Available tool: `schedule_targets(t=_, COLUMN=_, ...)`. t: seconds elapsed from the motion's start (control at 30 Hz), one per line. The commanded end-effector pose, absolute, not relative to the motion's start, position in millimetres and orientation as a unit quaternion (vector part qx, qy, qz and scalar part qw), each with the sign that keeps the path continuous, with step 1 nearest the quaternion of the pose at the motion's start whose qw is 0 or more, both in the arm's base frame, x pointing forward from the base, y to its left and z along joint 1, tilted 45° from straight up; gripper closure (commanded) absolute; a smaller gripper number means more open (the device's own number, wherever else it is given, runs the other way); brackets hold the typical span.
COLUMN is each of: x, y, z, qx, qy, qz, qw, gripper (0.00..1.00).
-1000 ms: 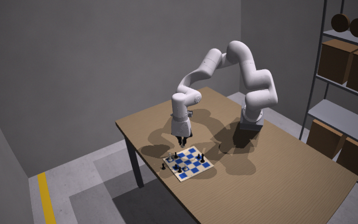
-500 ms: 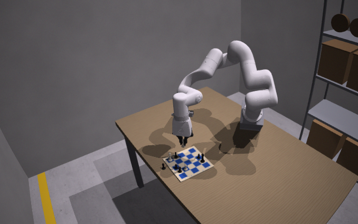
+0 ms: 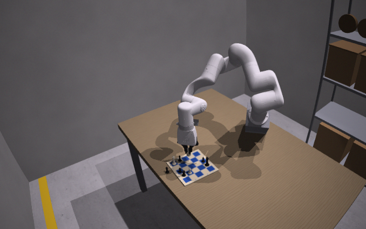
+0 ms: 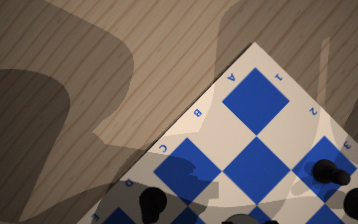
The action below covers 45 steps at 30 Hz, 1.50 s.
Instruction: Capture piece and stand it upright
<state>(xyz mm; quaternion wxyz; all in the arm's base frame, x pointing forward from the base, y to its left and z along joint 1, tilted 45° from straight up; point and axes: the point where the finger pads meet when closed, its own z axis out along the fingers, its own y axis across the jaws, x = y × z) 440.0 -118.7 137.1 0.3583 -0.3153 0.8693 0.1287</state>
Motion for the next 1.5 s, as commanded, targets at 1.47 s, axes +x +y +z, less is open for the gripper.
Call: schedule_targets(t=1.47, x=472, y=-98, z=100, qx=-0.313, qy=0.87, qz=0.126, qw=0.36, gripper=1.0)
